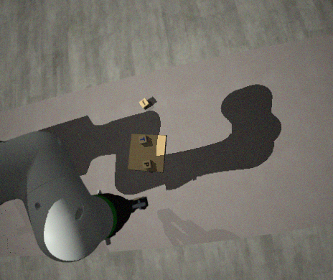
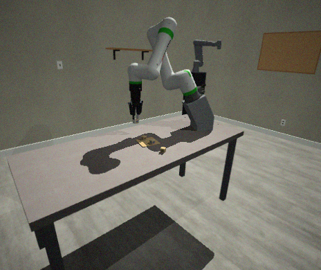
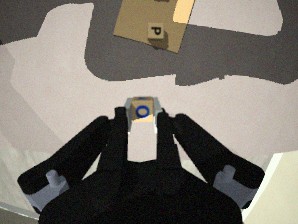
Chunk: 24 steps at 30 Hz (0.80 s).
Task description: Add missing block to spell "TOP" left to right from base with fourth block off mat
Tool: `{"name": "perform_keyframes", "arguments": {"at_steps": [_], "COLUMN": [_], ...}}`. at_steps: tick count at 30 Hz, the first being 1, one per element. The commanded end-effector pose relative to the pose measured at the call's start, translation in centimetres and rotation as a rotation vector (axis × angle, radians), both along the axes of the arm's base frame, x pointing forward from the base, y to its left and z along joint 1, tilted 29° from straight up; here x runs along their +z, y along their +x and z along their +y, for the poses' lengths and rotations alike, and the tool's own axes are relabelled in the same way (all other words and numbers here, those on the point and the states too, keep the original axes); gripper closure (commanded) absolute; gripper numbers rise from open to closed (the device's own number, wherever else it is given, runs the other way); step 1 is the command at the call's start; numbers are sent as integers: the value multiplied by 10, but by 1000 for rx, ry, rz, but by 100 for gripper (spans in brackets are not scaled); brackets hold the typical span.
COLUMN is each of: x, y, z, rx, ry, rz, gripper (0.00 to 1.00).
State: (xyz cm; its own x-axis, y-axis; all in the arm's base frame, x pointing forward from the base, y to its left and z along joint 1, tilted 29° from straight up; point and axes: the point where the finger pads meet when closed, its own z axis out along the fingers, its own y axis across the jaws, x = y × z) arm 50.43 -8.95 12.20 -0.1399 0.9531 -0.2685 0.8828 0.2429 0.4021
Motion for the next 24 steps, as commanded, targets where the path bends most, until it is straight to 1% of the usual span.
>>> {"name": "perform_keyframes", "arguments": {"at_steps": [1,5,7,9,22,24], "x": [-1,-1,-1,-2,-4,-4], "y": [1,1,1,1,3,3], "z": [4,7,7,10,21,21], "rx": [124,234,234,332,671,671], "ry": [-57,-112,-112,-162,-332,-332], "rz": [28,51,51,72,142,142], "gripper": [84,84,84,84,84,84]}}
